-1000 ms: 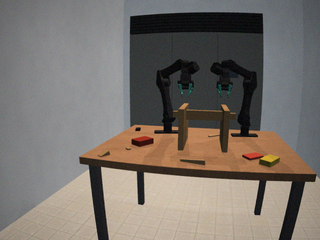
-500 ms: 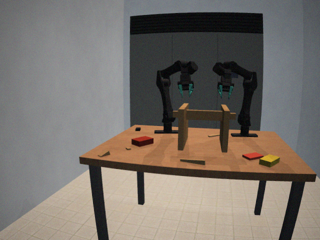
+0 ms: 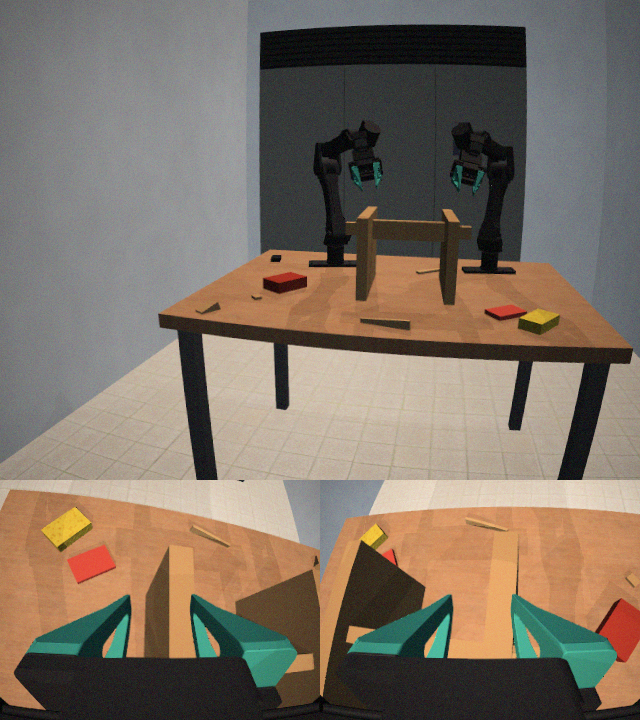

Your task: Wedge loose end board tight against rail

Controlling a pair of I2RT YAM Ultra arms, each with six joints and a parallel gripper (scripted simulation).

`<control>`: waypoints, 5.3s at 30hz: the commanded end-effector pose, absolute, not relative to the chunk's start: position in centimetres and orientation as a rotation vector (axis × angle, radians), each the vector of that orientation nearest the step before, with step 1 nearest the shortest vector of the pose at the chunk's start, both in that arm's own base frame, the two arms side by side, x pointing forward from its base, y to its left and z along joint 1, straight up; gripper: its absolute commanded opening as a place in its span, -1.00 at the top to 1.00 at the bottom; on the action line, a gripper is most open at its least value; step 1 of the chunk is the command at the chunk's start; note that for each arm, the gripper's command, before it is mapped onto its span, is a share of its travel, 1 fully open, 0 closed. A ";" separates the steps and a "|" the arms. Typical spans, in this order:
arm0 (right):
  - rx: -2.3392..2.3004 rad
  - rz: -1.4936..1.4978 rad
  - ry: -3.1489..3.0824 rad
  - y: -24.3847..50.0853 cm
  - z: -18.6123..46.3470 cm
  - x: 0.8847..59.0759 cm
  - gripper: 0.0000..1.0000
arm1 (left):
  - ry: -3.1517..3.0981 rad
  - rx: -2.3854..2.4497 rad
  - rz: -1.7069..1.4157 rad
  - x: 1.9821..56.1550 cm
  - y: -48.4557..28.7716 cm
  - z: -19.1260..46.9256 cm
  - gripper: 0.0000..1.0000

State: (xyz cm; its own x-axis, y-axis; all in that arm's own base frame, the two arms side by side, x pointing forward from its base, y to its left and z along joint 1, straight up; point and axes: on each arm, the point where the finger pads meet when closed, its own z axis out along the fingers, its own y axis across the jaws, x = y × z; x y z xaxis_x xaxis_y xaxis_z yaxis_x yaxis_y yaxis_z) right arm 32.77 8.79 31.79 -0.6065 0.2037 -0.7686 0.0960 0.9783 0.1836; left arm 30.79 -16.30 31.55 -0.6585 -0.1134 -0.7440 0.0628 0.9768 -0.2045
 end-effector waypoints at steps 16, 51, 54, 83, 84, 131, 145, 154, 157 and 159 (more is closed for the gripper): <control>0.044 0.165 1.757 4.8 38.8 37.7 0.10 | 1.764 0.023 -0.256 37.5 -8.5 39.0 0.09; -0.001 -0.005 1.526 0.1 42.8 37.8 0.10 | 1.501 0.003 0.000 38.0 0.0 43.4 0.25; -0.003 -0.003 1.521 0.2 43.0 37.8 0.10 | 1.506 0.006 -0.001 38.1 -0.2 43.3 0.25; 0.001 -0.006 1.513 0.0 43.2 37.8 0.10 | 1.481 0.330 -0.359 34.5 -16.1 43.3 0.25; 0.001 -0.006 1.513 0.0 43.2 37.8 0.10 | 1.480 0.338 -0.369 34.2 -16.7 43.3 0.25; 0.001 -0.006 1.513 0.0 43.2 37.8 0.10 | 1.910 1.000 -0.722 19.0 -35.3 27.3 0.25; 0.001 -0.006 1.513 0.0 43.2 37.8 0.10 | 2.041 1.241 -0.710 12.3 -36.9 22.0 0.25; 0.001 -0.006 1.513 0.0 43.2 37.8 0.10 | 2.129 1.452 -0.653 6.9 -36.7 17.8 0.25; 0.001 -0.006 1.513 0.0 43.2 37.8 0.10 | 2.162 1.525 -0.614 5.2 -36.2 16.2 0.25; 0.001 -0.006 1.513 0.0 43.2 37.8 0.10 | 2.264 1.545 -0.490 5.8 -33.8 12.5 0.25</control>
